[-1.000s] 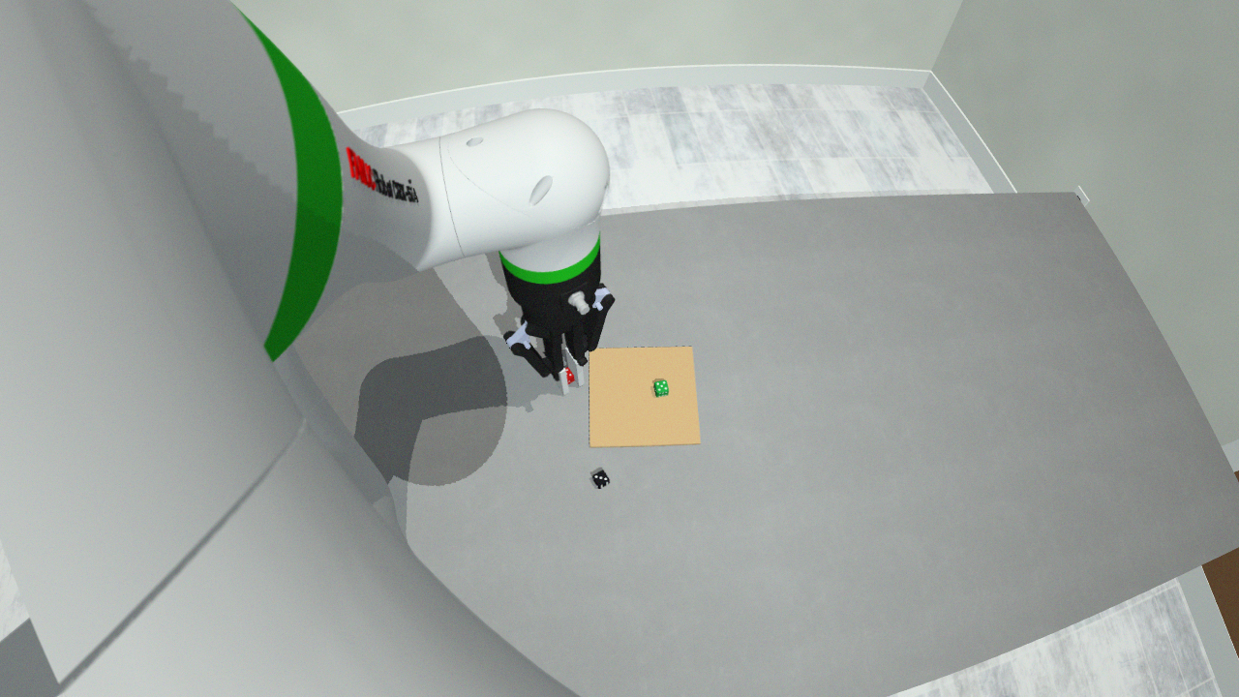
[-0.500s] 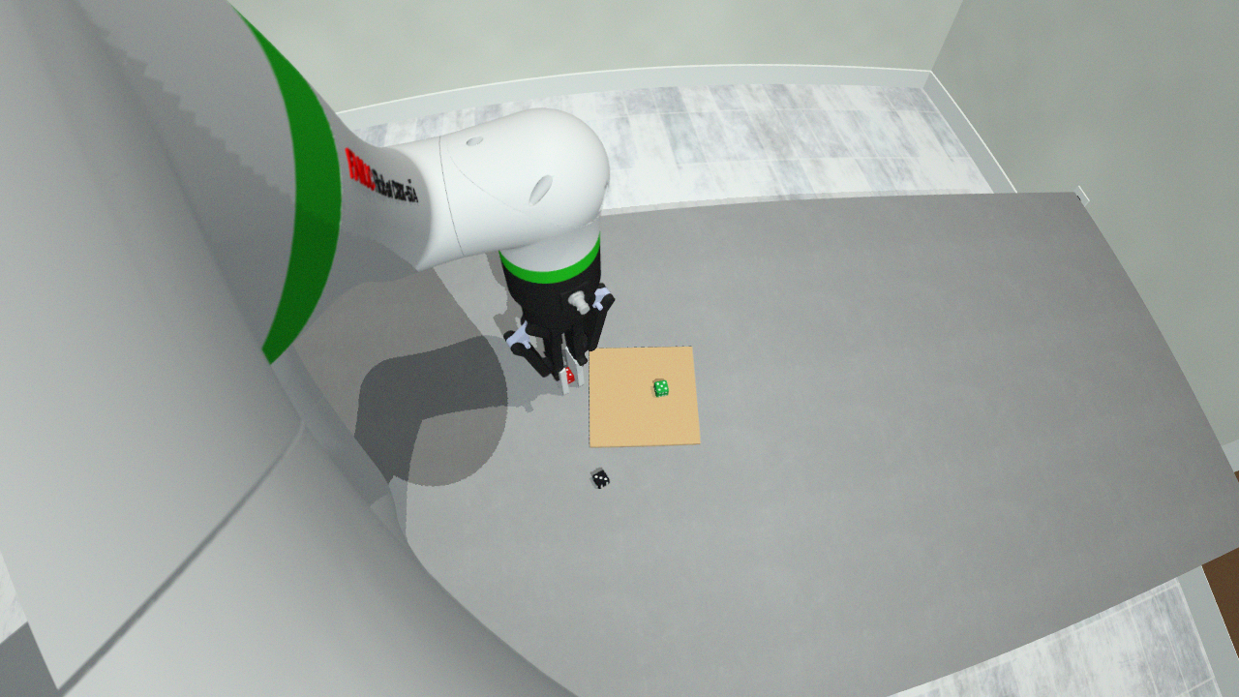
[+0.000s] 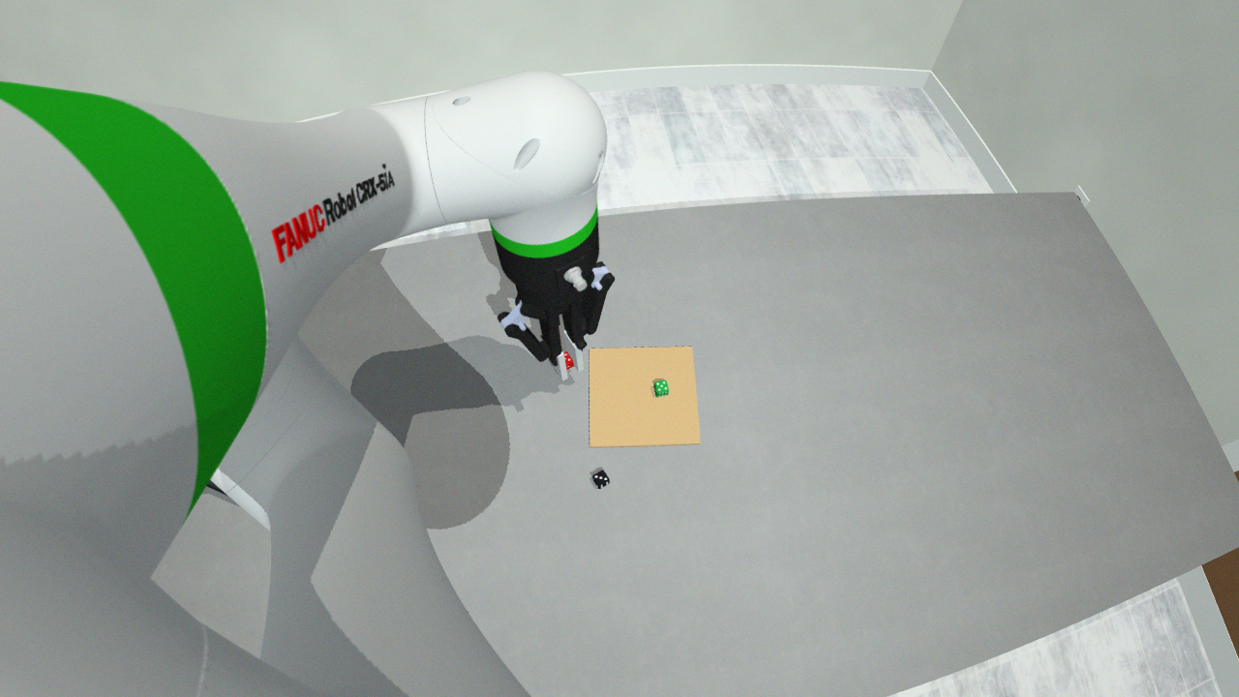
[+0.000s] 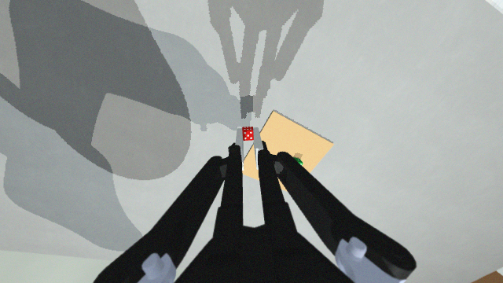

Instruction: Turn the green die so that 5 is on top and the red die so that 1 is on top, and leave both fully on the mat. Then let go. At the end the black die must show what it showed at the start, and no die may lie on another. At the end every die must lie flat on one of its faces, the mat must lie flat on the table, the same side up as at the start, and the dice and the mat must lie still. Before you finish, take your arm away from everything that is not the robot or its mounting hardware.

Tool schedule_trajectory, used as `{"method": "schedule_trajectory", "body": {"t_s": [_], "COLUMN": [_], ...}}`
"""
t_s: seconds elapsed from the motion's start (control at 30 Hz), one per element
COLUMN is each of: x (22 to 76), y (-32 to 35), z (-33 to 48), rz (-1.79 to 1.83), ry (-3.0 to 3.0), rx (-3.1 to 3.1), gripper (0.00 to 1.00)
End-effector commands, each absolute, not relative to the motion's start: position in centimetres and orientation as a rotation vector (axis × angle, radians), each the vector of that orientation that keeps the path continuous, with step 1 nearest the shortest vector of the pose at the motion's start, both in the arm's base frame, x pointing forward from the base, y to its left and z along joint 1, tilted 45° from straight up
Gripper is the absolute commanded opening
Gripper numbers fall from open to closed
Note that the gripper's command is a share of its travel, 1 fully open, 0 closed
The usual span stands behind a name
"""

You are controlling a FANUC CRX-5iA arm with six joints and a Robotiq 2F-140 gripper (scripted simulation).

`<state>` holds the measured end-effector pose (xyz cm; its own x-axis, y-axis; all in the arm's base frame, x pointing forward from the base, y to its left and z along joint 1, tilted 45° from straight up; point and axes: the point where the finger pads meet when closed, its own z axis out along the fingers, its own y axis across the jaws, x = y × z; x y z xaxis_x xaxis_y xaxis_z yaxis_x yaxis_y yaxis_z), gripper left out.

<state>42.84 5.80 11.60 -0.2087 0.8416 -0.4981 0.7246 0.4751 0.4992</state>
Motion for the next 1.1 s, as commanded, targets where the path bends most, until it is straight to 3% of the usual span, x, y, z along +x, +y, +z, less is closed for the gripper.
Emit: {"method": "schedule_trajectory", "body": {"t_s": [0.0, 0.53, 1.07], "x": [39.7, 38.8, 47.2], "y": [6.9, 7.4, 16.8], "z": [14.9, 16.0, 18.8], "rz": [0.186, 0.184, -0.029], "ry": [1.981, 1.984, 2.213], "rx": [1.304, 1.301, 0.833], "gripper": [0.07, 0.07, 0.07]}}
